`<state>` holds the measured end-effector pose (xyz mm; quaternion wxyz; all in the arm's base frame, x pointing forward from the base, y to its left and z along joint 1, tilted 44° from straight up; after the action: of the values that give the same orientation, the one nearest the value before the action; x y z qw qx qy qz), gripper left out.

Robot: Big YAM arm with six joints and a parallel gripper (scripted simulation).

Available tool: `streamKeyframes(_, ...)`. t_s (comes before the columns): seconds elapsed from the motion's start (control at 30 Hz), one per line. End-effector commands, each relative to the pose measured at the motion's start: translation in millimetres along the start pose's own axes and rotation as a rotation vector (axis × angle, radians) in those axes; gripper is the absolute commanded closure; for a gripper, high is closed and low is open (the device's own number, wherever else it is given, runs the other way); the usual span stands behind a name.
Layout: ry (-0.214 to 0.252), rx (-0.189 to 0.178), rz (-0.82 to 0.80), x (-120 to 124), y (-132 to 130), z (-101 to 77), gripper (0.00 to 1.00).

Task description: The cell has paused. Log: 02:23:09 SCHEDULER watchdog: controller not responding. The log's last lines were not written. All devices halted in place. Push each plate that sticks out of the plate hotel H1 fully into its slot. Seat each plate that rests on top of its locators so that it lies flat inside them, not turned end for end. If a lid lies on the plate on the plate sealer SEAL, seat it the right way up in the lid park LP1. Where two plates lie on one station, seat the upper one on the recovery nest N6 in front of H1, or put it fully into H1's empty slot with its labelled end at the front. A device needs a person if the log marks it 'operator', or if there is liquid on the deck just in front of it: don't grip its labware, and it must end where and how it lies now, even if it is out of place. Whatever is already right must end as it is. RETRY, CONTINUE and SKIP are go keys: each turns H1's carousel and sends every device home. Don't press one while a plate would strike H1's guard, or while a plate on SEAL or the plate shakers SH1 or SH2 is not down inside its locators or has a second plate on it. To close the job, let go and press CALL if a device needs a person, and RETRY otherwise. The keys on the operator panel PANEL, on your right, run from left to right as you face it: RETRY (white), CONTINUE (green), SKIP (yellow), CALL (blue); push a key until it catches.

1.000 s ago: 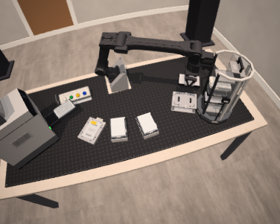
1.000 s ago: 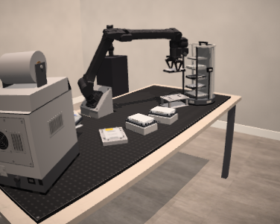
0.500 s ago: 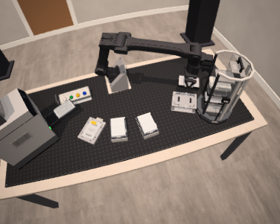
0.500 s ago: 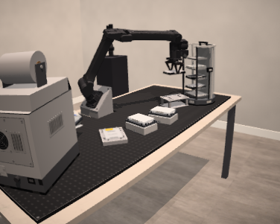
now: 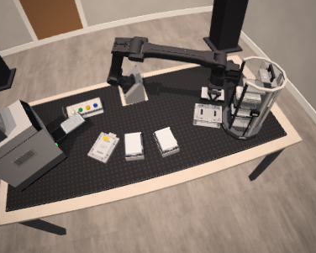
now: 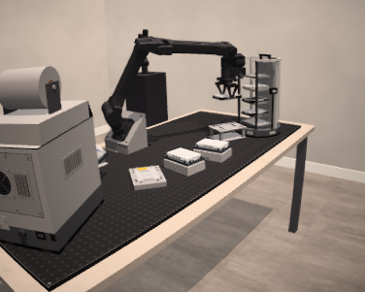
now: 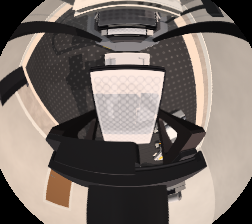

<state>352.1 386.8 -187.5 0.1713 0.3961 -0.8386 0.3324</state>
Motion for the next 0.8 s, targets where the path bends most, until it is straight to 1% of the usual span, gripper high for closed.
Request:
streamKeyframes(0.0,0.004,-0.009,0.003,-2.6,-6.5,10.1,0.16)
streamKeyframes(0.17,0.014,-0.007,-0.001,-2.6,-3.8,20.9,0.16)
streamKeyframes(0.77,0.014,-0.006,-0.001,-2.3,-3.5,36.9,0.16)
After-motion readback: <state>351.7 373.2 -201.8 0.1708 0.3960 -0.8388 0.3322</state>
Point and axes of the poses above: the point where the finger pads meet when closed, its own z axis out along the fingers, its own y axis across the jaws, x = y × z, the point moved 1 cm from there along -z, back along the fingers, and after that the axes turned 13 degrees about z, right-handed, at the moved point
